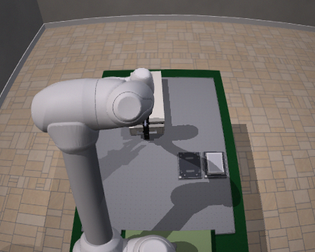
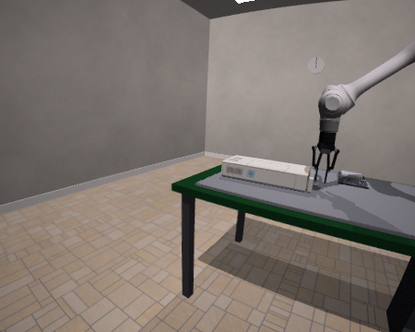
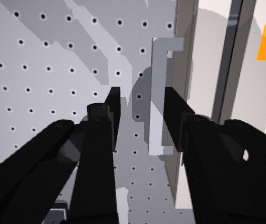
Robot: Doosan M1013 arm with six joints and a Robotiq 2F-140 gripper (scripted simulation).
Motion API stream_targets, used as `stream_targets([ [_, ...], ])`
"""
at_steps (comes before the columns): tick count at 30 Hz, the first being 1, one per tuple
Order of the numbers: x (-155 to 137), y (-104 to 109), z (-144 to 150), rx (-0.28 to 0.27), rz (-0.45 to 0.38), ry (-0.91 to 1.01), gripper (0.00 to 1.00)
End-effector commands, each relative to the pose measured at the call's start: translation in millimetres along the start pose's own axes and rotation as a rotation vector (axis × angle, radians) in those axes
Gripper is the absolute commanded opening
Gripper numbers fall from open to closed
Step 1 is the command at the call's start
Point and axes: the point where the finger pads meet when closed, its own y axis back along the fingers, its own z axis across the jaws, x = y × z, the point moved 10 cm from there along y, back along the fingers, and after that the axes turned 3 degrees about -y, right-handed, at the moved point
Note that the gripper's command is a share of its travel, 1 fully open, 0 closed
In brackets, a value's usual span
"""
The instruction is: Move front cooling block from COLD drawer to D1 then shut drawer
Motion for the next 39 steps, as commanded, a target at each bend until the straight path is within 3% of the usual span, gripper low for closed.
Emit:
stream_targets([
  [1, 0.0, 1.0, -0.7, -0.001, 0.001, 0.000, 0.34],
  [39, -0.6, 1.0, -12.0, -0.001, 0.001, 0.000, 0.34],
])
